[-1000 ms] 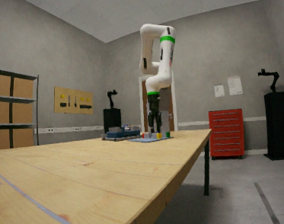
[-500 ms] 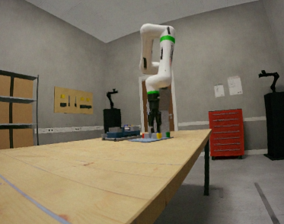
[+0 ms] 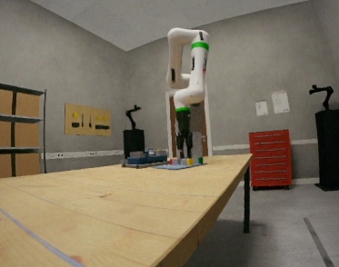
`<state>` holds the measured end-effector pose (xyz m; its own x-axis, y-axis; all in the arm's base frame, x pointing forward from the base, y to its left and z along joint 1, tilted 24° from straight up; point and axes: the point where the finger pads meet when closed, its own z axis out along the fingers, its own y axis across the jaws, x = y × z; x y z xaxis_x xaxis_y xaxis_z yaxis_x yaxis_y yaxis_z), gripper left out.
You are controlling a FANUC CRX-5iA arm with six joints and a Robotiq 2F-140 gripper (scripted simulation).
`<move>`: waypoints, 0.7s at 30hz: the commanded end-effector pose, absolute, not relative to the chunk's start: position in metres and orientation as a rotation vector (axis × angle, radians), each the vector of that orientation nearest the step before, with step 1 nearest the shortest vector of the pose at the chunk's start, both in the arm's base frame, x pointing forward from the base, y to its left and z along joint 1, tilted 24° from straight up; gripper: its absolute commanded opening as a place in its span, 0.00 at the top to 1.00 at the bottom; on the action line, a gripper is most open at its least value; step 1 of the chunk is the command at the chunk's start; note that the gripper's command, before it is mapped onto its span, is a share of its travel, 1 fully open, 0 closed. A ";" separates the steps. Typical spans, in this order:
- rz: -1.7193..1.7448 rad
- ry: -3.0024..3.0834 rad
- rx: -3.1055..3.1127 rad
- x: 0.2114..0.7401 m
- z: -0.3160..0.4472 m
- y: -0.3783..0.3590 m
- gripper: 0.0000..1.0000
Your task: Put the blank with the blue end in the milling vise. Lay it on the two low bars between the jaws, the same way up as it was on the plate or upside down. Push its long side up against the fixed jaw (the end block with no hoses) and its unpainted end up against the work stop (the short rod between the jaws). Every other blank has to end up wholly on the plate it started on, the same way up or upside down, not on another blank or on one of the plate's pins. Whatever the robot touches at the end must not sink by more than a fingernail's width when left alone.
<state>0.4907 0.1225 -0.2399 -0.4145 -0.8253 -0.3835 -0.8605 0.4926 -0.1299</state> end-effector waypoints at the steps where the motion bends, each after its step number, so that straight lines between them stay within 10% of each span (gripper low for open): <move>1: 0.121 2.344 -1.400 0.491 -0.239 0.122 0.55; 21: 0.121 2.344 -1.400 0.490 -0.237 0.121 0.55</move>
